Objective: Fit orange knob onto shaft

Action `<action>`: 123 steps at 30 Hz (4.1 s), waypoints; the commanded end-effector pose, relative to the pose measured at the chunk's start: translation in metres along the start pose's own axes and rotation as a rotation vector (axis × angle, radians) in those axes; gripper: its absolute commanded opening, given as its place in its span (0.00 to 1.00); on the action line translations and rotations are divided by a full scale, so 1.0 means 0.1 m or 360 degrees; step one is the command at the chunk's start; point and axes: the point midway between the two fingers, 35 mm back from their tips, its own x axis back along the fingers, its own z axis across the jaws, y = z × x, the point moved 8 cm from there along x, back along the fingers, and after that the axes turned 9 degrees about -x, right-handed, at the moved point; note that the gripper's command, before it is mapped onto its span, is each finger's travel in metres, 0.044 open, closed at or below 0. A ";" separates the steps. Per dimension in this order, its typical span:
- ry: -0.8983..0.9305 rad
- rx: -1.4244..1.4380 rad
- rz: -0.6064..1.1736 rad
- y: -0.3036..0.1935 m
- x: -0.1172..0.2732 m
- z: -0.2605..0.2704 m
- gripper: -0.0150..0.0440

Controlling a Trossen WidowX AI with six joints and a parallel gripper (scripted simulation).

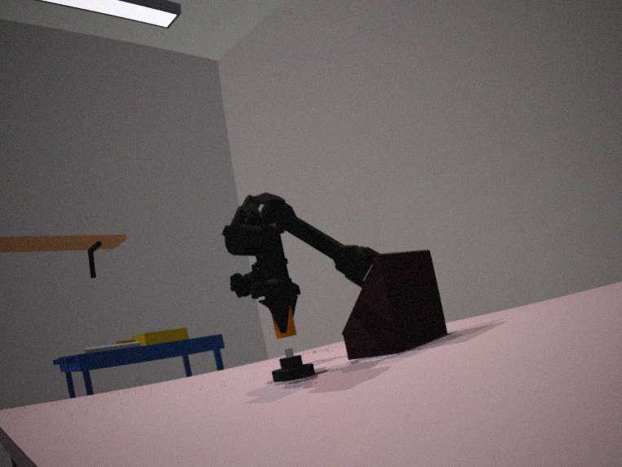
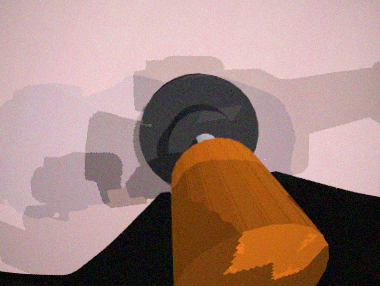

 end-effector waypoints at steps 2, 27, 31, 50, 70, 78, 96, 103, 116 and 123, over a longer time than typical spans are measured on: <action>0.0007 -0.0163 -0.0010 0.01 0.01 -0.01 0.25; 0.0007 -0.0398 -0.0011 0.05 -0.22 -0.01 0.25; 0.0007 -0.0398 -0.0011 0.04 -0.22 0.00 0.25; 0.0007 -0.0398 -0.0011 0.02 -0.22 -0.01 0.25; 0.0007 -0.0405 -0.0012 0.02 -0.33 -0.01 0.25; 0.0007 -0.0405 -0.0012 0.02 -0.41 -0.01 0.25; 0.0003 -0.0415 -0.0004 0.02 -0.41 -0.01 0.61; 0.0003 -0.0415 -0.0004 0.02 -0.41 -0.01 0.92; 0.0008 -0.0414 0.0005 0.02 -0.13 0.03 1.00; 0.0004 -0.0413 0.0002 0.01 0.55 -0.01 1.00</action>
